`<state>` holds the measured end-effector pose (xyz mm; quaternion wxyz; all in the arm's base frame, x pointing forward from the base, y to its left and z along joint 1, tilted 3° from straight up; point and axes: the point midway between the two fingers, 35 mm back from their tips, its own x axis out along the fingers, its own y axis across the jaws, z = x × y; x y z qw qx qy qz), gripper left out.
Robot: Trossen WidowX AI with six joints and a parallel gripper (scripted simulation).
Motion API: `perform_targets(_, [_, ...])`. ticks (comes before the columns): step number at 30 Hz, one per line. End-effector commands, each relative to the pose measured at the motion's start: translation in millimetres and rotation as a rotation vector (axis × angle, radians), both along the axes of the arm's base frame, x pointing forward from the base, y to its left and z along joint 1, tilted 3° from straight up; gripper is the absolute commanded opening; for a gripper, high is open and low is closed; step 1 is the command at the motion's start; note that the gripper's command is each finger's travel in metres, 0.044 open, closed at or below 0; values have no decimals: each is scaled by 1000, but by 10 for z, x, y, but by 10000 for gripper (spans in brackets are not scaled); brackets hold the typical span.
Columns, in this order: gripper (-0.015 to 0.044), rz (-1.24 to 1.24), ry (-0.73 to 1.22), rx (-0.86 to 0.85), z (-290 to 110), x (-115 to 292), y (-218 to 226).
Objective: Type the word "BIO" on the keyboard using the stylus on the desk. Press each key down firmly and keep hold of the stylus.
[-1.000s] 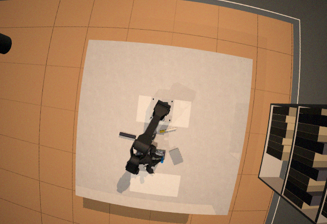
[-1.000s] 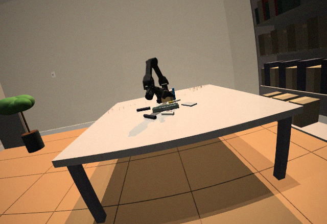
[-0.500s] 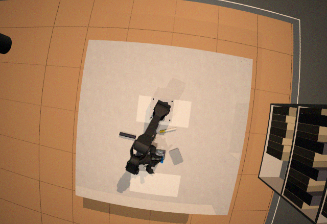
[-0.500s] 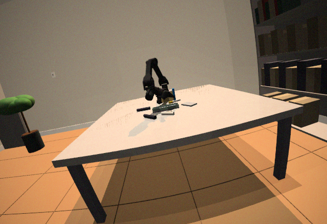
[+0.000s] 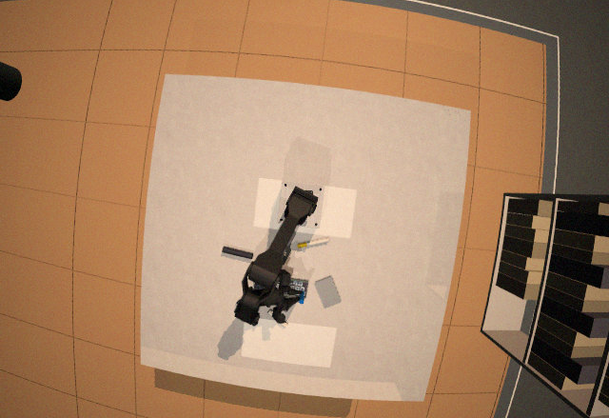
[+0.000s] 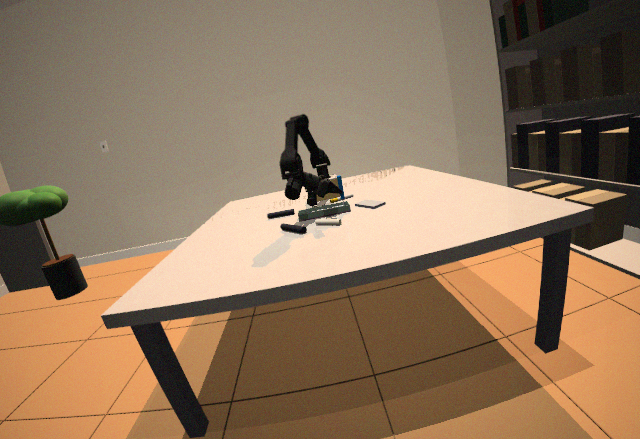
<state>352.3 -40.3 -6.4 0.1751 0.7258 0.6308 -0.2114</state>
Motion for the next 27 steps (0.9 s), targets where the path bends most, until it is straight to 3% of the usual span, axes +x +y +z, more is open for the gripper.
perform_targets(1, [81,-3,-1,4,-21,4,2])
perform_targets(27, [81,-3,-1,4,-17,6,1])
